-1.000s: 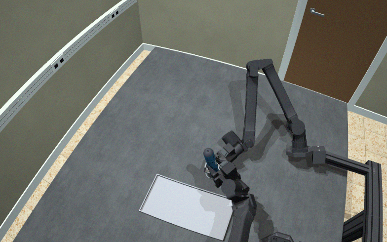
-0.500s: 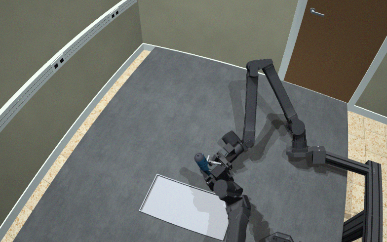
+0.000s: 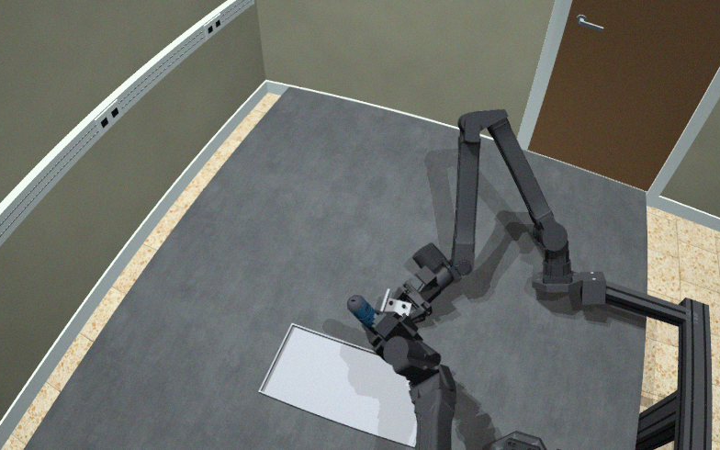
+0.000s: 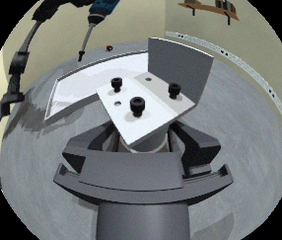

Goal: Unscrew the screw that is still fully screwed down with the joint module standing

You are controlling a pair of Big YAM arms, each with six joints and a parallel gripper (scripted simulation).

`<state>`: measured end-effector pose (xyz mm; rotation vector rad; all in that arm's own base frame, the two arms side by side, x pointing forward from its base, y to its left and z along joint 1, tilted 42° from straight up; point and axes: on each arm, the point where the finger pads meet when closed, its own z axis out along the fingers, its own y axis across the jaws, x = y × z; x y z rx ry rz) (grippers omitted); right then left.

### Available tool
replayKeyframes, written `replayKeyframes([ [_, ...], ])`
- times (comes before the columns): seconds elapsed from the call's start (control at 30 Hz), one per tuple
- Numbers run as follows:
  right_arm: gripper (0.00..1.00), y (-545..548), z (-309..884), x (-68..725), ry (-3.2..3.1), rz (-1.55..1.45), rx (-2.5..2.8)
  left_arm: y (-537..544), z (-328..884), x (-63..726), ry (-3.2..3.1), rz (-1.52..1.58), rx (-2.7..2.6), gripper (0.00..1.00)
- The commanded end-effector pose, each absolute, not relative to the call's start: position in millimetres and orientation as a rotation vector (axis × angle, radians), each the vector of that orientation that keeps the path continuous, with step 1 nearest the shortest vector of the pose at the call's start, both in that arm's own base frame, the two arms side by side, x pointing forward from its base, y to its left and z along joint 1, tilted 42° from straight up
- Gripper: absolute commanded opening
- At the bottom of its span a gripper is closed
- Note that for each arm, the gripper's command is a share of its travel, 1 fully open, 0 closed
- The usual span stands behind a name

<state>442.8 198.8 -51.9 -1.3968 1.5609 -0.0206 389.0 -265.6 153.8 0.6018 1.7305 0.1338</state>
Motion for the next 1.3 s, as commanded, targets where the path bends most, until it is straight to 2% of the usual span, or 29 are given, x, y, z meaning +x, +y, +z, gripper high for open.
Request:
replayKeyframes([
  [0.0, 0.59, 202, -47, 445, 1.548, -0.021, -1.39, -286, 193, 404, 1.691, 0.061, 0.526, 0.42],
  [1.27, 0.59, 202, -47, 445, 1.548, -0.021, -1.39, -212, 210, 438, 1.865, 0.067, 0.231, 0.42],
])
